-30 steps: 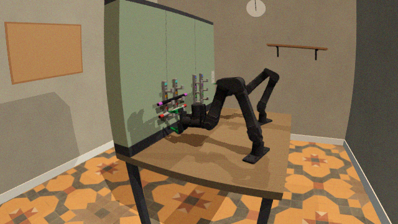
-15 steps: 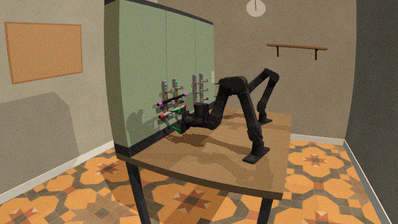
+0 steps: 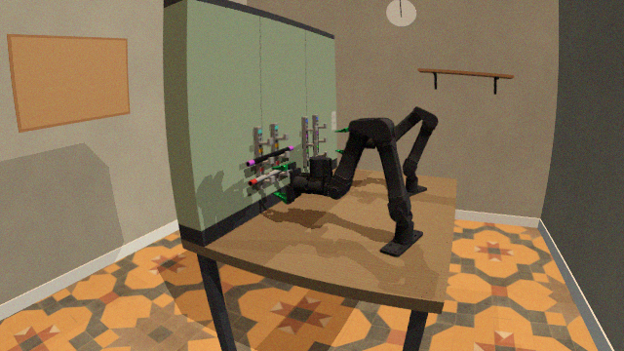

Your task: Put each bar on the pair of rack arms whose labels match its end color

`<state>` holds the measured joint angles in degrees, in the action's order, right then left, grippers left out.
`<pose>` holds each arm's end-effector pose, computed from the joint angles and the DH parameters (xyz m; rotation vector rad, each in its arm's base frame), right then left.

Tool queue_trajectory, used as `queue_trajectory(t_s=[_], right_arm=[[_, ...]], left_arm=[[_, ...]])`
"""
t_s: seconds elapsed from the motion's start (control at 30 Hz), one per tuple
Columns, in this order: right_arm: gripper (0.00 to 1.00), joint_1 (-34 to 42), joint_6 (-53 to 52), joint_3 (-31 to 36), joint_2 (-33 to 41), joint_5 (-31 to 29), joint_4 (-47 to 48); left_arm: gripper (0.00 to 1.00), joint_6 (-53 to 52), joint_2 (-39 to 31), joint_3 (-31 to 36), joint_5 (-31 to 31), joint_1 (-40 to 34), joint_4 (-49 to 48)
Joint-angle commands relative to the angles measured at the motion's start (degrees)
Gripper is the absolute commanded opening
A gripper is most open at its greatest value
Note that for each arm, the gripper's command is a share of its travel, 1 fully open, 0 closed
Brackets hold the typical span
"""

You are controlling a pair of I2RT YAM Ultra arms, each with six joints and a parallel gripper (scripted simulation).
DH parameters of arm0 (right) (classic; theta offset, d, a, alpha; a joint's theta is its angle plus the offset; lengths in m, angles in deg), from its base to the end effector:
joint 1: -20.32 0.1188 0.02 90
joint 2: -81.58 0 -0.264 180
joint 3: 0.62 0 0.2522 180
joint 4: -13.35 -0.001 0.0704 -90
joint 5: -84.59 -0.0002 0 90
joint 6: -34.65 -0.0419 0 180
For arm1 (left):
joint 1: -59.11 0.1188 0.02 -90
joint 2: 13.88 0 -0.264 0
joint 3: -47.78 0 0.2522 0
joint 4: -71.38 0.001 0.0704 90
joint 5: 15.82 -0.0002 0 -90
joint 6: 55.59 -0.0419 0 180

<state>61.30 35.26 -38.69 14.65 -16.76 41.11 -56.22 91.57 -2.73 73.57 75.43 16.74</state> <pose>0.1926 0.1577 0.2376 -1.4345 0.8206 -0.8256 0.3333 0.0982 0.1660 1.0794 1.4088 1.4131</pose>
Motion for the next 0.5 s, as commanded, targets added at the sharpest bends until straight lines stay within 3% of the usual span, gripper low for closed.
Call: queue_trajectory(t_s=[0.0, 0.47], right_arm=[[1.00, -0.6, -0.6, 0.3, 1.6, 0.4, -0.3], [1.00, -0.6, -0.6, 0.3, 1.6, 0.4, -0.3]], left_arm=[[1.00, 0.6, -2.6, 0.7, 2.0, -1.4, 1.4], [1.00, 0.6, -6.5, 1.2, 6.0, -5.5, 4.9]])
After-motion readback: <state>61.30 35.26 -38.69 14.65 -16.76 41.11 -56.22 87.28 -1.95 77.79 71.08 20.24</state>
